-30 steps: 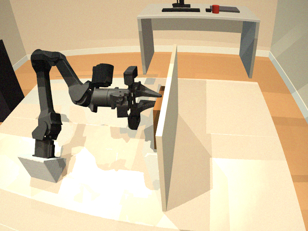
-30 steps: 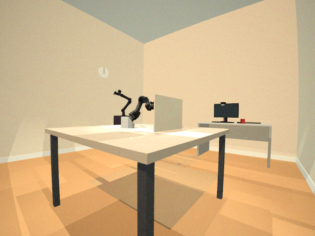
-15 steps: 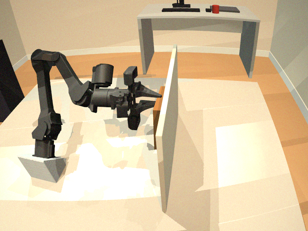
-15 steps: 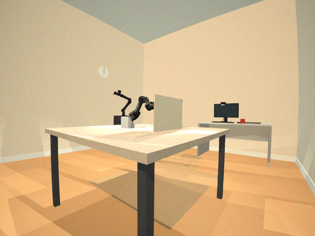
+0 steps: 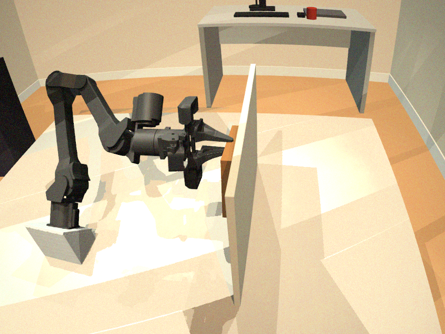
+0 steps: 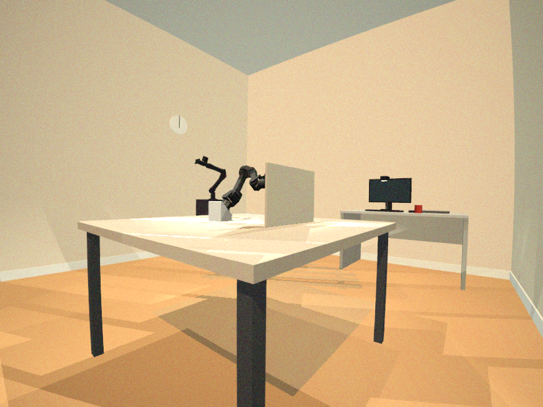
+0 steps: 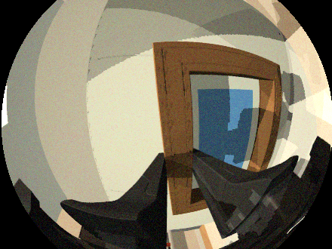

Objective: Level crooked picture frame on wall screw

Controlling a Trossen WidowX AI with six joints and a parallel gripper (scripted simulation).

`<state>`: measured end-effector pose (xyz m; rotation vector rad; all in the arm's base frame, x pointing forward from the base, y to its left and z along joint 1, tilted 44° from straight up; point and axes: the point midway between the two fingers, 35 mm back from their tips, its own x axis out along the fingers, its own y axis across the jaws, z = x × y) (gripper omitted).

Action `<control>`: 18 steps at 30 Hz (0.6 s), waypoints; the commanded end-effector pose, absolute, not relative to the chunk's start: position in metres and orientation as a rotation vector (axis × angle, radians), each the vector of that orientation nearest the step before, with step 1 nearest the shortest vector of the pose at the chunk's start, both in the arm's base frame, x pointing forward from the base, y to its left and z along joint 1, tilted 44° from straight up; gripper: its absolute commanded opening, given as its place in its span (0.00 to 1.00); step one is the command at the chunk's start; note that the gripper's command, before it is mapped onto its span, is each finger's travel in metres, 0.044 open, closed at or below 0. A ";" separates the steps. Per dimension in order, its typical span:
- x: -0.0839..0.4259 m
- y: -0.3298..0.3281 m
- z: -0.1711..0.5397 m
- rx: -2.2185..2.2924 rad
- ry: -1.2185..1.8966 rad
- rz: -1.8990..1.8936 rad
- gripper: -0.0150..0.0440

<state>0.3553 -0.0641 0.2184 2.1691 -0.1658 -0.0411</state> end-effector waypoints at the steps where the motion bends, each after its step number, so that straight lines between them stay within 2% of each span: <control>1: 0.355 -0.067 0.221 2.164 -0.181 -0.035 0.25; 18: 0.355 -0.067 0.220 2.164 -0.181 -0.035 0.25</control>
